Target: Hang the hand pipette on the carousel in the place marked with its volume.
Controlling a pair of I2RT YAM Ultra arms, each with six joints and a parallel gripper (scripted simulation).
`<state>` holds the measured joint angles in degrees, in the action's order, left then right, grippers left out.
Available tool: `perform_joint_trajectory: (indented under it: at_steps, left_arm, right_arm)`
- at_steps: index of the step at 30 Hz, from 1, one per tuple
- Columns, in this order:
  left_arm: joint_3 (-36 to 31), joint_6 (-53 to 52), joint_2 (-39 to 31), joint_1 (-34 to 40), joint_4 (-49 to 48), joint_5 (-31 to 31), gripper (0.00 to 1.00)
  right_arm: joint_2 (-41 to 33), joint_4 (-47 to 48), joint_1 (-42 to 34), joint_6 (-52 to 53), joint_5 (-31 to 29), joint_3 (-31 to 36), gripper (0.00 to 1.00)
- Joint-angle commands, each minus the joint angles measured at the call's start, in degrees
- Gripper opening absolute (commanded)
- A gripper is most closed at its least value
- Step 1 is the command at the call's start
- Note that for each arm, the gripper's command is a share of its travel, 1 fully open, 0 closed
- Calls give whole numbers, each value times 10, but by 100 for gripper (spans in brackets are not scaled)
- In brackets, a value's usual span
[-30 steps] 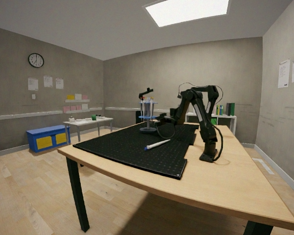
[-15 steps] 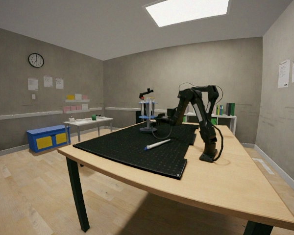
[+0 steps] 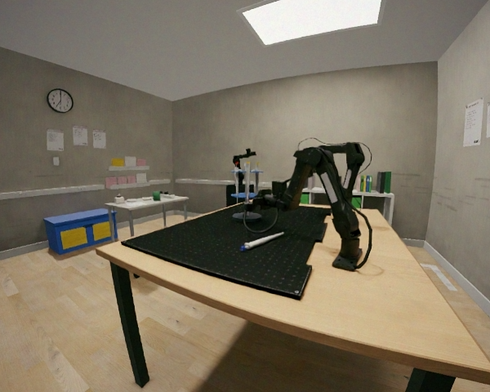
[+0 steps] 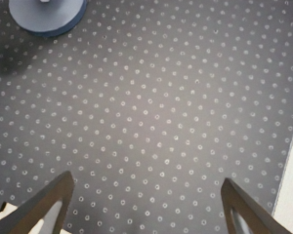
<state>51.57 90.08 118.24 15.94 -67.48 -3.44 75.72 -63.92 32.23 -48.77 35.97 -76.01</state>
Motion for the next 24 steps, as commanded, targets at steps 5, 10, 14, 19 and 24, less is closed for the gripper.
perform_joint_trajectory:
  at_steps: [5, 10, 14, 19, 24]
  left_arm:
    - [8, -2, 5, -30, 14, -58, 0]
    - [8, -3, 5, -30, 14, -58, 49]
    - [8, -3, 5, -26, 14, -58, 49]
    - [8, -3, 5, -26, 14, -56, 49]
    - [8, -3, 5, -26, 14, -56, 49]
  right_arm:
    - [-2, 7, 5, -3, 11, -9, 100]
    - [-2, 7, 5, -3, 11, -9, 100]
    - [-2, 7, 5, -3, 11, -9, 100]
    - [-2, 7, 5, -3, 11, -9, 100]
    - [-2, 7, 5, -3, 11, -9, 100]
